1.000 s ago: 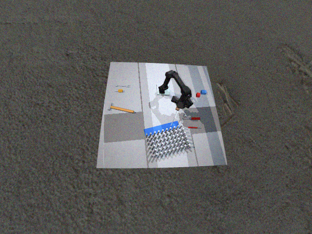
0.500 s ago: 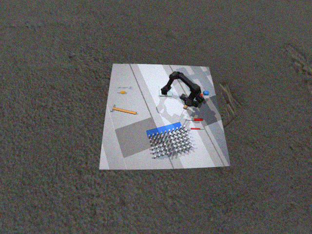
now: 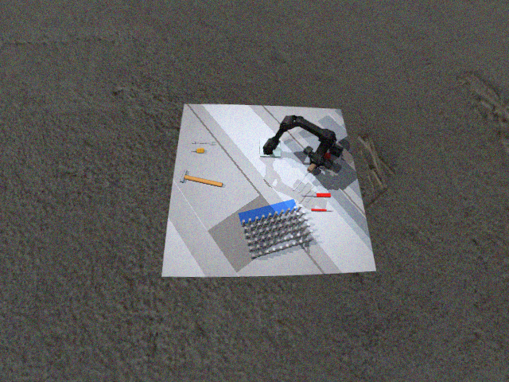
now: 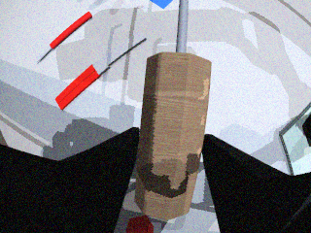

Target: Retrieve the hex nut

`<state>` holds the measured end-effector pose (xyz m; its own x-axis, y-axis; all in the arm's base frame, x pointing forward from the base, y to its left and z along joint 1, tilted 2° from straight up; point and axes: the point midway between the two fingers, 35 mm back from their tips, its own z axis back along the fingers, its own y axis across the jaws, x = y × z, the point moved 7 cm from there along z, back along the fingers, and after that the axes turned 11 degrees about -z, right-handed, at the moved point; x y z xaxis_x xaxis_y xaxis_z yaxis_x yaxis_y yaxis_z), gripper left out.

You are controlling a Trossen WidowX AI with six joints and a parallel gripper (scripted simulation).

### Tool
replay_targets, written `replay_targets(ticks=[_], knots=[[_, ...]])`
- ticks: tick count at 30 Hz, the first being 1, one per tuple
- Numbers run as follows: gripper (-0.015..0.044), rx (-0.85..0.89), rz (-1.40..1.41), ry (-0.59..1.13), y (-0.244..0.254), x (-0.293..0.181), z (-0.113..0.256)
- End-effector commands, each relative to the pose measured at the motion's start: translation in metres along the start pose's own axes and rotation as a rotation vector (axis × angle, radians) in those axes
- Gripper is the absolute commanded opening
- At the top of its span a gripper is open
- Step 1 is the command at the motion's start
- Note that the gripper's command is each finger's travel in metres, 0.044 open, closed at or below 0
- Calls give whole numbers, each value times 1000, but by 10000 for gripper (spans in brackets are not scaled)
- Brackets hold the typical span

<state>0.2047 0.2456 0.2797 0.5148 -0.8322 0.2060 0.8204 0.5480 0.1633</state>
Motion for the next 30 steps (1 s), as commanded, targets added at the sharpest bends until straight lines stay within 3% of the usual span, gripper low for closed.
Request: replay_targets(ticks=[1, 16, 30], knots=[[0, 35, -52, -19, -2, -23, 7], [0, 166, -247, -30, -25, -94, 32], [0, 172, -256, -29, -26, -99, 29]])
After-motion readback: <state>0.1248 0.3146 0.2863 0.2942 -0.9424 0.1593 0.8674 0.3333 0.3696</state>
